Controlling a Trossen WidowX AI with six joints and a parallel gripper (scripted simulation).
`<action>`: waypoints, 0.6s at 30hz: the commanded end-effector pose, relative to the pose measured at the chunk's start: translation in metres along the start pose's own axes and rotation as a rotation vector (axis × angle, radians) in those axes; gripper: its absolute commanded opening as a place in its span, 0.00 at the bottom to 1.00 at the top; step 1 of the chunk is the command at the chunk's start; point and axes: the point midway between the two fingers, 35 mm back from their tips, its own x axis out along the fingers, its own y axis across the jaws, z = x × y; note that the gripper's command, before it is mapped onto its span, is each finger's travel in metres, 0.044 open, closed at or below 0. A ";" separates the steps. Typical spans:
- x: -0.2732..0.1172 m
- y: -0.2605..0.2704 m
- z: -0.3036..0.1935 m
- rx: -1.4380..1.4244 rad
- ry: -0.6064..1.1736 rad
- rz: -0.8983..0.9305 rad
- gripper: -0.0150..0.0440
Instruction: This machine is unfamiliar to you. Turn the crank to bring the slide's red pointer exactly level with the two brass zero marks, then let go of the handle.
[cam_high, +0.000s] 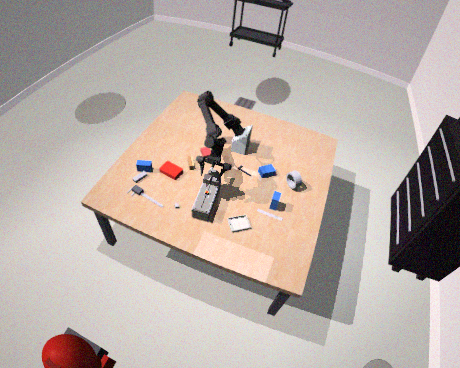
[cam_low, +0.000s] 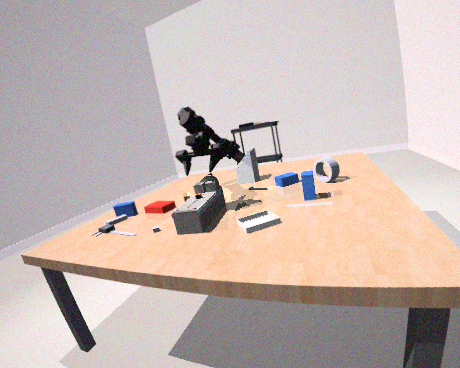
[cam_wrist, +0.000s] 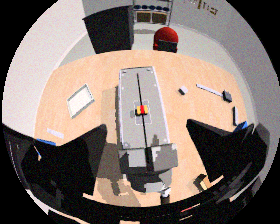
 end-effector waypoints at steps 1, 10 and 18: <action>-0.027 -0.001 0.025 0.015 -0.023 -0.003 1.00; -0.053 -0.009 0.010 0.002 -0.033 0.007 1.00; -0.082 -0.018 -0.021 -0.019 -0.048 0.023 1.00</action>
